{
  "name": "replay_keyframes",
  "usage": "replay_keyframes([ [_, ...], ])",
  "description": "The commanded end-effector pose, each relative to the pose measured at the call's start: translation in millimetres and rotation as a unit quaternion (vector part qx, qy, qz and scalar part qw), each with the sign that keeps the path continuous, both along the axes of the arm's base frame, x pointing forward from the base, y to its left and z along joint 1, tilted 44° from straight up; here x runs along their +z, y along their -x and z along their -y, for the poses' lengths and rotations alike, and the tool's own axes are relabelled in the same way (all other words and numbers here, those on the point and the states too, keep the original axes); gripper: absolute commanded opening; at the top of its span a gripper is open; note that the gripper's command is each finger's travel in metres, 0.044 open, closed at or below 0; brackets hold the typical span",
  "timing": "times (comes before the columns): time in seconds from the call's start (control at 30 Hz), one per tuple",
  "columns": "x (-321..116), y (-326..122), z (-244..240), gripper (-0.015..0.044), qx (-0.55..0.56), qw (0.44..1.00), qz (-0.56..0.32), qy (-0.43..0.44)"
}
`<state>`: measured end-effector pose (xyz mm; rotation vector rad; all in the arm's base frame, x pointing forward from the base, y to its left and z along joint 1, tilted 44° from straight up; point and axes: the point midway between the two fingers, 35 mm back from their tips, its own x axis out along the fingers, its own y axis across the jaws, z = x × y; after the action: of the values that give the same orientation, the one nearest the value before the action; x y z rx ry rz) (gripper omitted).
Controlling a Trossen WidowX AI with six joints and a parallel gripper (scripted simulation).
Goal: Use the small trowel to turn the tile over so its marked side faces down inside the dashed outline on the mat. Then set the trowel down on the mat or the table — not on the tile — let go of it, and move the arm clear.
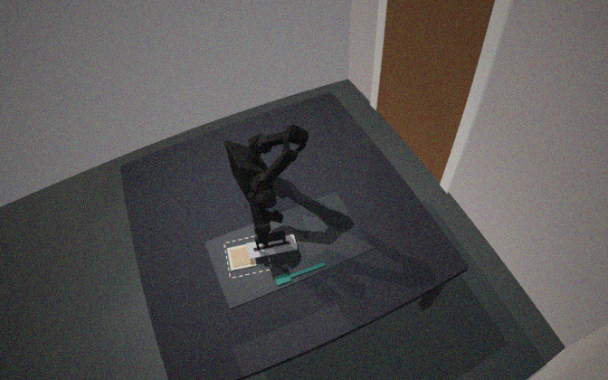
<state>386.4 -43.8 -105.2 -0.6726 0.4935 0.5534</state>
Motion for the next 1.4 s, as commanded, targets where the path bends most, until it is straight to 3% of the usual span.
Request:
replay_keyframes([
  [0.0, 11.8, -7.7, 1.5, 0.0000, -0.002, 1.000, 0.009, 0.005],
  [1.0, 107.9, -23.9, -20.9, 0.0000, -0.002, 1.000, 0.009, 0.004],
  [1.37, 110.0, -23.9, -21.5, 0.0000, -0.002, 1.000, 0.009, 0.004],
])
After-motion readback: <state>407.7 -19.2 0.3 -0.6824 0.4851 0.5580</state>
